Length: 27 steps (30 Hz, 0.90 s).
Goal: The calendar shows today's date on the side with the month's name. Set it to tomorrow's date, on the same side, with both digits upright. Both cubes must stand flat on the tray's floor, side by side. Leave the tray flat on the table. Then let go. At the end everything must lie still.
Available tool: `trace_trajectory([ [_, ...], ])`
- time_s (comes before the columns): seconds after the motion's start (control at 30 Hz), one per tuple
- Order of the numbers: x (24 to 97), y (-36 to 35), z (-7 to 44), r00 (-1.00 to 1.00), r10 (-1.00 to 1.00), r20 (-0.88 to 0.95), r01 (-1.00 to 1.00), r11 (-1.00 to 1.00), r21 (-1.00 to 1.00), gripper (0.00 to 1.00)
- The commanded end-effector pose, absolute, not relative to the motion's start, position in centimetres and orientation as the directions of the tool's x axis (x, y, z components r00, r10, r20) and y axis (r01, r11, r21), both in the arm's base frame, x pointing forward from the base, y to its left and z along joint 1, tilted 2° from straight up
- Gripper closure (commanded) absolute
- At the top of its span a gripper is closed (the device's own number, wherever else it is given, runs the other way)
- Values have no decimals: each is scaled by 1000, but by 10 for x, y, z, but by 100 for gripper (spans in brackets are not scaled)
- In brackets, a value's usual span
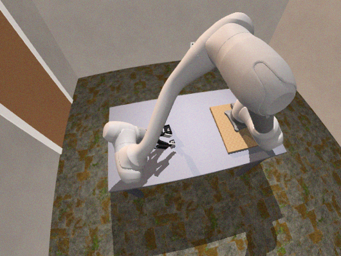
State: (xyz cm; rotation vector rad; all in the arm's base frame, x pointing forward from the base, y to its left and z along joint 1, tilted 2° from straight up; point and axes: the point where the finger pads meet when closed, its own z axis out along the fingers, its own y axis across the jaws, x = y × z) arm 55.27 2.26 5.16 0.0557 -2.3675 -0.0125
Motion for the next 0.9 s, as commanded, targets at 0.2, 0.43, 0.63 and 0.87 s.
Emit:
trace_trajectory([
  [0.2,552,22,82,-715,-44,698,-37,999,26,60],
  [0.43,552,22,88,-715,-44,698,-37,999,26,60],
  [0.63,552,22,89,-718,-44,694,-37,999,26,60],
  [0.87,550,22,89,-793,-45,608,-37,999,26,60],
])
